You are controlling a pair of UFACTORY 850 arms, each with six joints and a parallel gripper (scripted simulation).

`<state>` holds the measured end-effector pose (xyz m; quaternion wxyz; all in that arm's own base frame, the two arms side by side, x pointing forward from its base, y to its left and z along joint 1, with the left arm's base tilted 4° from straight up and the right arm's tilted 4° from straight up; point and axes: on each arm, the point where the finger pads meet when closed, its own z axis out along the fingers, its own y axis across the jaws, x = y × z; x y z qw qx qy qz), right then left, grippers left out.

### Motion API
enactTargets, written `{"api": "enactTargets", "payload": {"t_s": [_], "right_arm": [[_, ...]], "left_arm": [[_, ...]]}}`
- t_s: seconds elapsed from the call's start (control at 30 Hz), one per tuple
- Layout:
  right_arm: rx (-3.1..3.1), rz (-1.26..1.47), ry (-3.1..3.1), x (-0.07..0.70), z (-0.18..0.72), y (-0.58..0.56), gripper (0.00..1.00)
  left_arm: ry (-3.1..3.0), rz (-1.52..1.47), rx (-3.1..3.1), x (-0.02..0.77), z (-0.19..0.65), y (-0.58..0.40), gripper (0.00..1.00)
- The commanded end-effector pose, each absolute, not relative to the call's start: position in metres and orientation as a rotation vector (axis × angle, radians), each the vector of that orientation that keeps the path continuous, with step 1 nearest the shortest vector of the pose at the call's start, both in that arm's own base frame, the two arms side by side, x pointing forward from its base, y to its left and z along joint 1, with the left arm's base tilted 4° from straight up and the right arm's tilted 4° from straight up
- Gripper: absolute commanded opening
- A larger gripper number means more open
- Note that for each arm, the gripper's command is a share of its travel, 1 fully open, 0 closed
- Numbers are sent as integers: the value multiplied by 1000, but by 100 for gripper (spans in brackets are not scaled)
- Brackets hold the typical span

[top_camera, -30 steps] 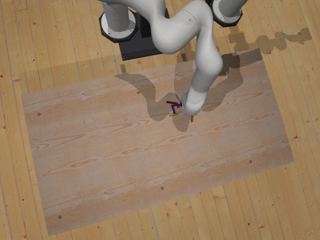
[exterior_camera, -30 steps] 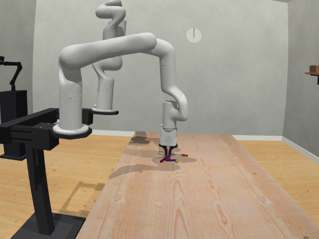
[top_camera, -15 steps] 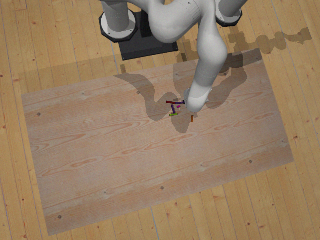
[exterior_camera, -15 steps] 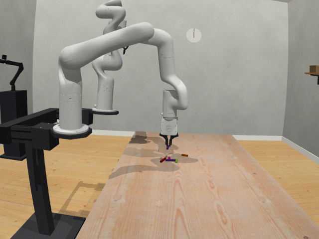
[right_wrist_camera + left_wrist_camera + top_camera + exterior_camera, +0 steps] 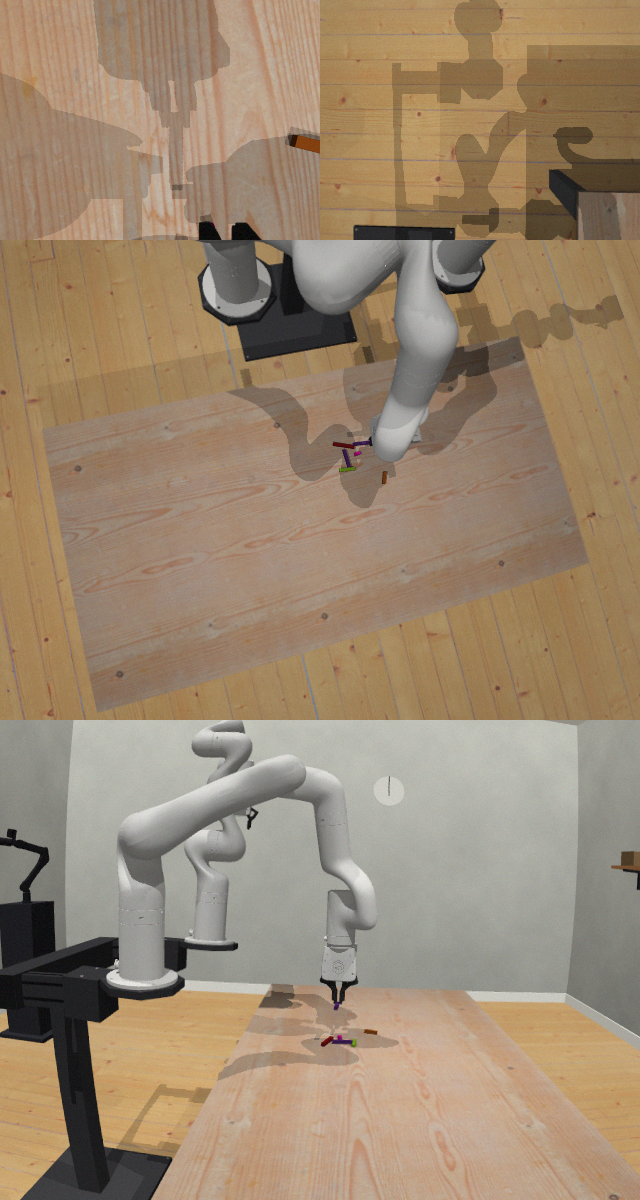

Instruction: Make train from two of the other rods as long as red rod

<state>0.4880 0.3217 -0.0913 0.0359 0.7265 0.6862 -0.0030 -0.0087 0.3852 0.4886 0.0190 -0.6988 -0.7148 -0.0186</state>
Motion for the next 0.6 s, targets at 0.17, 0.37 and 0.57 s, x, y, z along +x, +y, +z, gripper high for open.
{"api": "enactTargets", "payload": {"t_s": [0.17, 0.37, 0.57], "right_arm": [[2233, -8, 2110, 450, -92, 347, 6], [2234, -9, 2111, 440, -93, 353, 6], [2234, -9, 2111, 440, -93, 353, 6]], "left_arm": [[-2218, -59, -2168, -9, 489, 385, 100], [-2218, -59, -2168, -9, 489, 385, 100], [-2218, -59, -2168, -9, 489, 385, 100]]}}
